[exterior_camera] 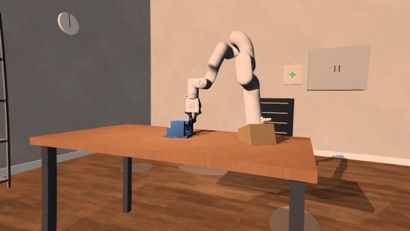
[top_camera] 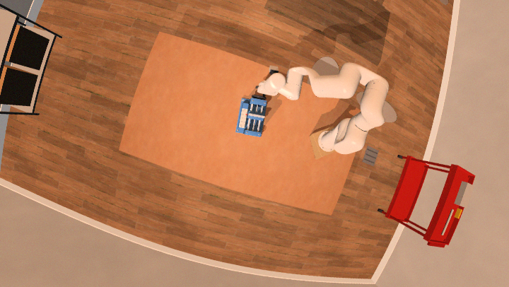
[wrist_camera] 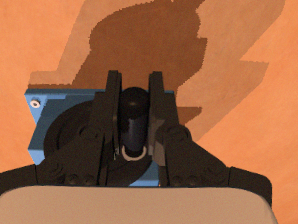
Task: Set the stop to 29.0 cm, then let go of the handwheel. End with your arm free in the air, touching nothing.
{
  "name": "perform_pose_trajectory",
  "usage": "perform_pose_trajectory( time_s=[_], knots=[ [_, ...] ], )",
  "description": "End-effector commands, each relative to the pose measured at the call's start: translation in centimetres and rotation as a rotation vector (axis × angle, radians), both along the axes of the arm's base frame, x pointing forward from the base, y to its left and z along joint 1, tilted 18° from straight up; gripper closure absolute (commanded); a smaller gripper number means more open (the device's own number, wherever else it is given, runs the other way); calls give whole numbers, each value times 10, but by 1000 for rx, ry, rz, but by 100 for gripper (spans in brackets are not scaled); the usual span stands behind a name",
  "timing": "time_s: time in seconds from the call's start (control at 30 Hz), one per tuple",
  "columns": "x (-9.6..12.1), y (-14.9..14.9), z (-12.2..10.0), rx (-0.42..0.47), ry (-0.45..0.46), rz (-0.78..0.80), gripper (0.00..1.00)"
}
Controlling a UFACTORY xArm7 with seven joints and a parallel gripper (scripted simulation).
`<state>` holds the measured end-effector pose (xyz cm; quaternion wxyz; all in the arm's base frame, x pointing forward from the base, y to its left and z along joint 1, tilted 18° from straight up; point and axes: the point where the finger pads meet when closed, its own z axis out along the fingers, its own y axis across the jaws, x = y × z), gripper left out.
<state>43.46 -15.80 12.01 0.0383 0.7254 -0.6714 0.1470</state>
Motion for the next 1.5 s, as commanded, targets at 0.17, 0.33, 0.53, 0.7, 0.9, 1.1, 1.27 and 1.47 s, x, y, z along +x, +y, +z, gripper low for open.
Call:
perform_pose_trajectory(
  time_s=[0.17, 0.33, 0.53, 0.7, 0.9, 1.1, 1.27, 1.47],
  knots=[
    [1, -5, -17, -1, -3, 1, 94],
    [5, -7, -25, -1, -3, 1, 94],
    [10, -8, -29, -1, -3, 1, 94],
    [18, -8, -33, -1, -3, 1, 94],
    [29, -8, -34, -1, -3, 1, 94],
    [36, -7, -32, -1, -3, 1, 94],
    [44, -5, -28, -1, -3, 1, 94],
    [52, -2, -17, -1, -3, 1, 94]
  ],
)
